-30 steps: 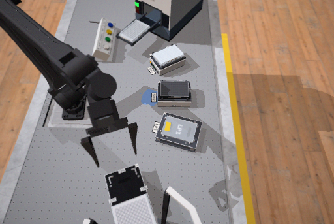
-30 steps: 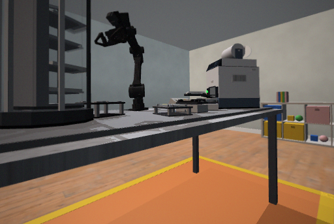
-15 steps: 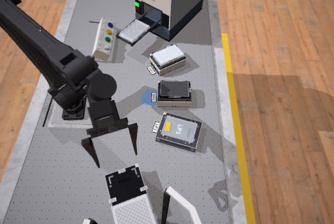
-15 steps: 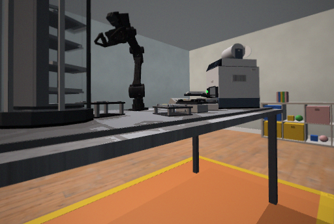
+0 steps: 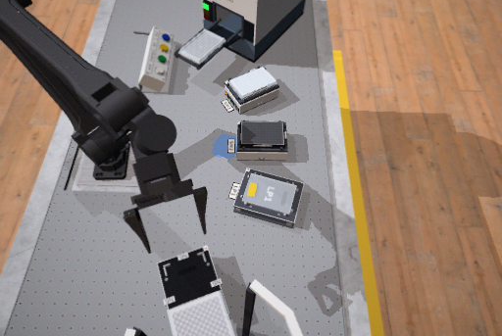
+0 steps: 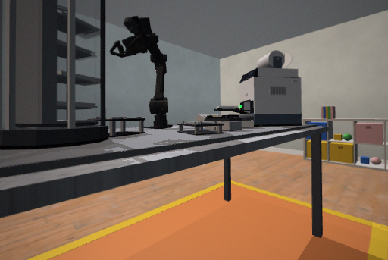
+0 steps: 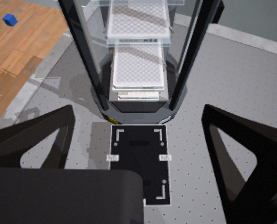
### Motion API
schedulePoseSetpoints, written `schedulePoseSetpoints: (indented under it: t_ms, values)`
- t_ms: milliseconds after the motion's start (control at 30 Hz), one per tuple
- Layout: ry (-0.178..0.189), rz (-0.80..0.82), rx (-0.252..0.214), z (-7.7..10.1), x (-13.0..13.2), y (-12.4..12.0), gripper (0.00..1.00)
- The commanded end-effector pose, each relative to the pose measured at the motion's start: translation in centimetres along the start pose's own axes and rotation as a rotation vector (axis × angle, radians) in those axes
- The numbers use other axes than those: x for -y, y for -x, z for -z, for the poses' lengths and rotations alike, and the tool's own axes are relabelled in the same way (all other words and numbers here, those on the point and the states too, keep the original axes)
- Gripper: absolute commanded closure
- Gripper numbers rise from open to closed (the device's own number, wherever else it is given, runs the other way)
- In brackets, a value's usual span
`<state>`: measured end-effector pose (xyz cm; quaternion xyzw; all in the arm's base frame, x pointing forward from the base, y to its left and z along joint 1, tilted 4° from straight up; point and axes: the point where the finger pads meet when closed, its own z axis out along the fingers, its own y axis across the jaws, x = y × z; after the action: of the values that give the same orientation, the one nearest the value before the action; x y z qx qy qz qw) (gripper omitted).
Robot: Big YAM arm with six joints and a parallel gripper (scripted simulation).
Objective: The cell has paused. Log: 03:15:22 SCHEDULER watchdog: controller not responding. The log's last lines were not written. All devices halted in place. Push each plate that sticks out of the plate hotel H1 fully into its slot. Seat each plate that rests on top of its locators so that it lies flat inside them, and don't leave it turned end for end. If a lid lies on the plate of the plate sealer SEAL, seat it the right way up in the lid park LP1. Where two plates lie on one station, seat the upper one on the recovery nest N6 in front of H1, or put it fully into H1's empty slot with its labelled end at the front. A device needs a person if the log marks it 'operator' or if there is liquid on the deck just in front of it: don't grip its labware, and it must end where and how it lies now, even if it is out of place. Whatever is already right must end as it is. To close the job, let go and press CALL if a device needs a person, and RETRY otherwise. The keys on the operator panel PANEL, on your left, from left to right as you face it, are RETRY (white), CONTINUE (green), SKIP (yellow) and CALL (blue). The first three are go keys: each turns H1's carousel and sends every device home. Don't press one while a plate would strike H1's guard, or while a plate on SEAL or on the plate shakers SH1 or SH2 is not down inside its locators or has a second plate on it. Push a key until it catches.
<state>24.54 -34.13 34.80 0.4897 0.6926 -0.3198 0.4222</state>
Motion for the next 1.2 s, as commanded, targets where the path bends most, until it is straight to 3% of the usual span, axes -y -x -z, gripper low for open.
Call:
schedulePoseSetpoints:
  t_ms: [0,867,900,1133,1167]
  values:
    - [-0.002,0.005,-0.005,-0.5,0.0,-0.3,0.0]
    - [-0.002,0.005,-0.005,-0.5,0.0,-0.3,0.0]
    - [0.03,0.016,0.008,0.9,-1.1,2.9,0.0]
    - [0.097,0.133,-0.184,1.7,-3.2,2.2,0.0]
    - [0.097,0.133,-0.184,1.7,-3.2,2.2,0.0]
